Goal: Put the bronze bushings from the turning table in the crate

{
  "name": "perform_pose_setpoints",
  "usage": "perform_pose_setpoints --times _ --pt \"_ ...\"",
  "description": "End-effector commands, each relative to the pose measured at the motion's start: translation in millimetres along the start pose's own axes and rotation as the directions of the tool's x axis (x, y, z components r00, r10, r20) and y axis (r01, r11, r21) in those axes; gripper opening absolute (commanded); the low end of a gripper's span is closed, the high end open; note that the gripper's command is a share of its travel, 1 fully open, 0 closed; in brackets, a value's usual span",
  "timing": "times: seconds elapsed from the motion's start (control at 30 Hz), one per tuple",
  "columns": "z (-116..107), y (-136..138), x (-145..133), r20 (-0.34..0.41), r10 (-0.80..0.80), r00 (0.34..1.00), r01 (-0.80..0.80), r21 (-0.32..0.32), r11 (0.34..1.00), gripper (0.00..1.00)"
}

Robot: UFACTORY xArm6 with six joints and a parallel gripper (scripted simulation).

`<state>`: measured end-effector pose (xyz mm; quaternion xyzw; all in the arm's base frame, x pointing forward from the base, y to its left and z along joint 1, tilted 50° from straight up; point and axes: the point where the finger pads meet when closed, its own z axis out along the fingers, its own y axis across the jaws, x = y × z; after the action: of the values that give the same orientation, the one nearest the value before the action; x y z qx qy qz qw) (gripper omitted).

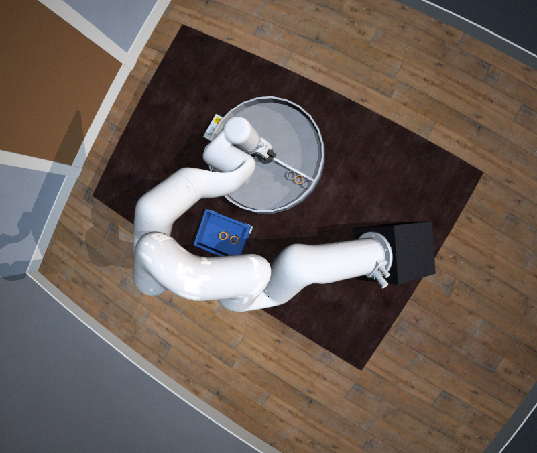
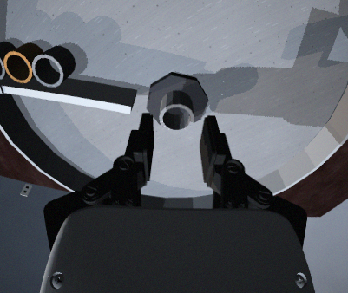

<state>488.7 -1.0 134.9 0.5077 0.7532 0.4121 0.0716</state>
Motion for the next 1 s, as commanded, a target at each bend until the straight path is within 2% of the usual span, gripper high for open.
perform_pose_setpoints --times 0.0,0.53,0.57,0.73,0.97 --pt "-1 1 -1 0.002 -0.001 1.0 0.001 -0.002 1.0 0.41" --pt "-1 1 -1 0.002 -0.001 1.0 0.001 -0.002 1.0 0.41" --pt "-1 1 -1 0.002 -0.001 1.0 0.001 -0.001 1.0 0.11" --pt "-1 -6 2 -0.029 -0.044 0.999 0.044 0.014 0.999 0.11" --pt "-2 -36 13 -0.173 -0.228 0.958 0.242 0.064 0.968 0.11"
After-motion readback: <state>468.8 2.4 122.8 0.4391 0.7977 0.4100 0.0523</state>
